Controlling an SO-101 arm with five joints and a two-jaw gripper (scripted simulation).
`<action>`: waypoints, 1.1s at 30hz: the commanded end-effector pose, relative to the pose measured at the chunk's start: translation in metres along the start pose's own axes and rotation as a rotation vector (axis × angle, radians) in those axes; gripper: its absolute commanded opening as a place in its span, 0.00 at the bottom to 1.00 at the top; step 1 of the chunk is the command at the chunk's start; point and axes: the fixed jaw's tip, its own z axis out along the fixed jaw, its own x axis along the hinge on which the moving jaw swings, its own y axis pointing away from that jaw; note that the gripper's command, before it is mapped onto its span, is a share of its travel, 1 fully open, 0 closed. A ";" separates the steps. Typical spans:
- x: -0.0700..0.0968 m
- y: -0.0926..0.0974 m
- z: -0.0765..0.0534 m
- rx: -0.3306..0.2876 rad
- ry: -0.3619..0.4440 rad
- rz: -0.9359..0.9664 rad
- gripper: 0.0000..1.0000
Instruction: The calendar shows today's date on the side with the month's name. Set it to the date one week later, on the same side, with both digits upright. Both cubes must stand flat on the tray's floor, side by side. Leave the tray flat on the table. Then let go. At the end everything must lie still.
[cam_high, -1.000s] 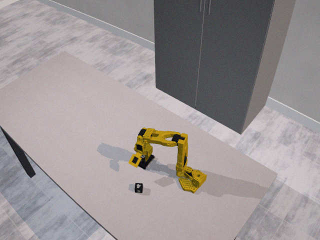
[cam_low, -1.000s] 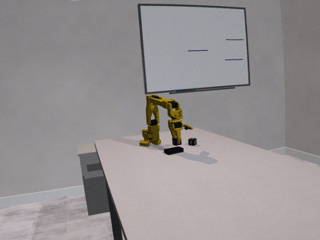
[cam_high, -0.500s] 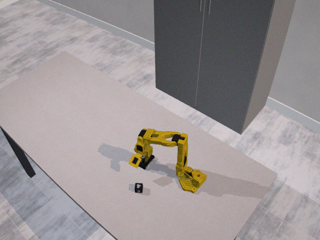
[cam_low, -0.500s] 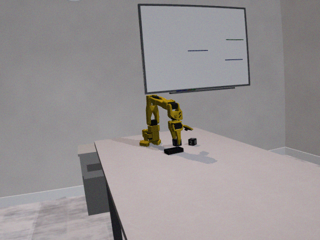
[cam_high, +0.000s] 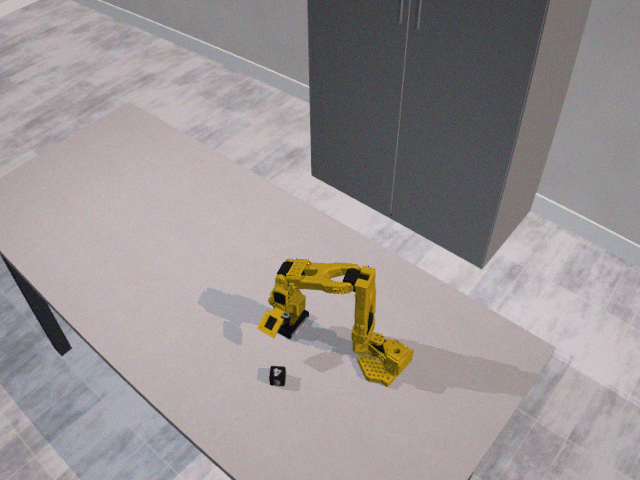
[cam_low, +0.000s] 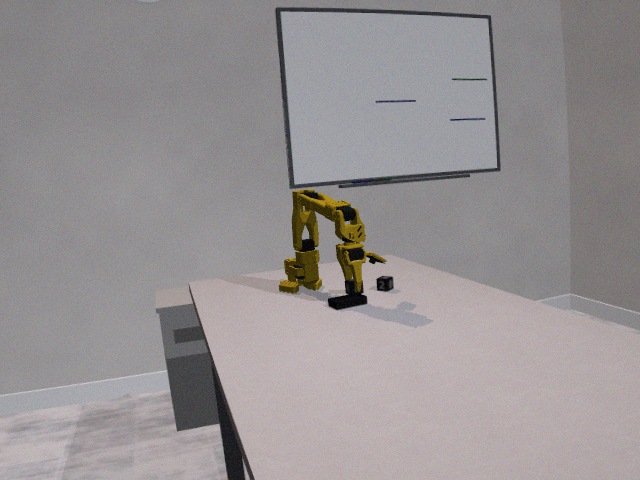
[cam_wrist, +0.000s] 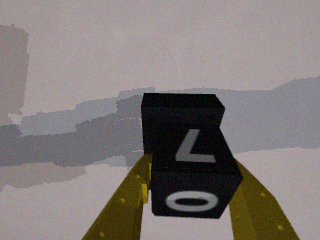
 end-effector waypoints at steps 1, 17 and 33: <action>0.000 -0.002 -0.002 0.022 -0.006 0.000 0.00; 0.000 -0.002 0.004 0.022 -0.006 -0.001 0.00; 0.000 -0.002 0.008 0.022 -0.006 -0.001 0.00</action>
